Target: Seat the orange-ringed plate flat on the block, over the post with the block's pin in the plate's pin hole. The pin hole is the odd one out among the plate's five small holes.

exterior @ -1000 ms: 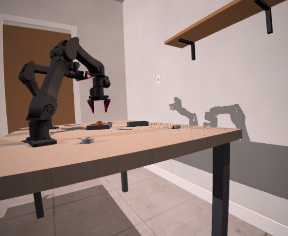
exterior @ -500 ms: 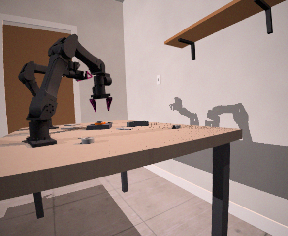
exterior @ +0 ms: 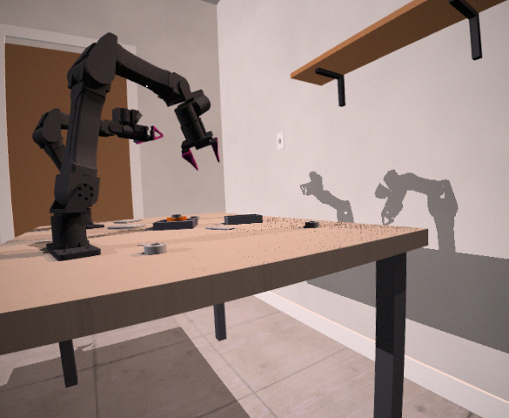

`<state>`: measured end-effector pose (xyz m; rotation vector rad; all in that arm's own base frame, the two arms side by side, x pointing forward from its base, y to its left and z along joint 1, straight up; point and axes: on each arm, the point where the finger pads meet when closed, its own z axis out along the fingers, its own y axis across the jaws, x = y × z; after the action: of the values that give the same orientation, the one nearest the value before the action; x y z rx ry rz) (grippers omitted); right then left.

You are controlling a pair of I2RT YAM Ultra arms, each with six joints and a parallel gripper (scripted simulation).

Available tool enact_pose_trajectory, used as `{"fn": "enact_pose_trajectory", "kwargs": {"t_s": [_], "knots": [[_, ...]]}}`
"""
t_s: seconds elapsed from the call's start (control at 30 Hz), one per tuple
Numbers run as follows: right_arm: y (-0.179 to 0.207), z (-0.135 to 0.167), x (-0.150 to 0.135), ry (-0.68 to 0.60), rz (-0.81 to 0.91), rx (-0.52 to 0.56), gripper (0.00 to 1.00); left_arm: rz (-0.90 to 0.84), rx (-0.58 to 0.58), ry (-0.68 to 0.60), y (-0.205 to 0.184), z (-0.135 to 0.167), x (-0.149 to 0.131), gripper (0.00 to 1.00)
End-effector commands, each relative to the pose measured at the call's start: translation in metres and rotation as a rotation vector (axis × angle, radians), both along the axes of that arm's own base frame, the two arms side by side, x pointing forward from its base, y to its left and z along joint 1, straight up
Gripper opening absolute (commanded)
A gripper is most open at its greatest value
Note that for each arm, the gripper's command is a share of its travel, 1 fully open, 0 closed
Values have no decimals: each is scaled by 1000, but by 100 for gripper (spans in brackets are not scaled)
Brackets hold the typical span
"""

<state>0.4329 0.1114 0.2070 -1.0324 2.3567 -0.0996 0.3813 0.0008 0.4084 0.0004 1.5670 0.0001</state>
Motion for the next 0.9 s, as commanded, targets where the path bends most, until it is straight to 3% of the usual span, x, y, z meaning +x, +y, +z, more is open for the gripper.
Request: {"fn": "enact_pose_trajectory", "kwargs": {"t_s": [0.0, 0.03, 0.07, 0.13, 0.17, 0.23, 0.3, 0.37, 0.5, 0.53, 0.63, 0.7, 0.73, 0.8, 0.87], "knots": [[-5, 62, 29, -222, -125, 143, 79, -2, -5, 3, 0, 0, 1, 100], [-11, 68, 34, -247, -156, 165, 79, -2, -6, 4, 0, -1, 2, 100], [-1, 77, 22, -294, -150, 185, 79, -1, -6, 11, 0, -4, 3, 100], [-16, 98, 35, -355, -206, 229, 79, 0, -6, 10, 0, -4, 3, 100], [-12, 112, 22, -393, -201, 250, 79, 0, -6, 16, 0, -6, 4, 100], [-12, 112, 22, -393, -201, 250, 79, 0, -6, 16, 0, -6, 4, 100], [-31, 128, 34, -508, -285, 331, 79, 1, -6, 19, 1, -7, 4, 100], [-48, 185, 4, -592, -295, 374, 79, 2, -6, 28, 2, -11, 6, 100], [-71, 210, 5, -700, -378, 468, 79, 5, -6, 9, 3, -6, 2, 100], [-78, 246, -20, -753, -379, 491, 79, 7, -6, -1, 4, -3, 0, 100], [-94, 289, -45, -876, -414, 568, 79, -2, -6, 13, 0, -8, 1, 100], [-104, 293, -47, -944, -455, 640, 79, -1, -6, -9, 0, 3, -1, 100], [-104, 333, -81, -1016, -426, 655, 79, -2, -6, -29, 0, 12, -3, 100], [-104, 333, -81, -1016, -426, 655, 79, -2, -6, -29, 0, 12, -3, 100], [-106, 351, -99, -1173, -428, 768, 79, -2, -6, -32, 0, 12, -3, 100]]}}
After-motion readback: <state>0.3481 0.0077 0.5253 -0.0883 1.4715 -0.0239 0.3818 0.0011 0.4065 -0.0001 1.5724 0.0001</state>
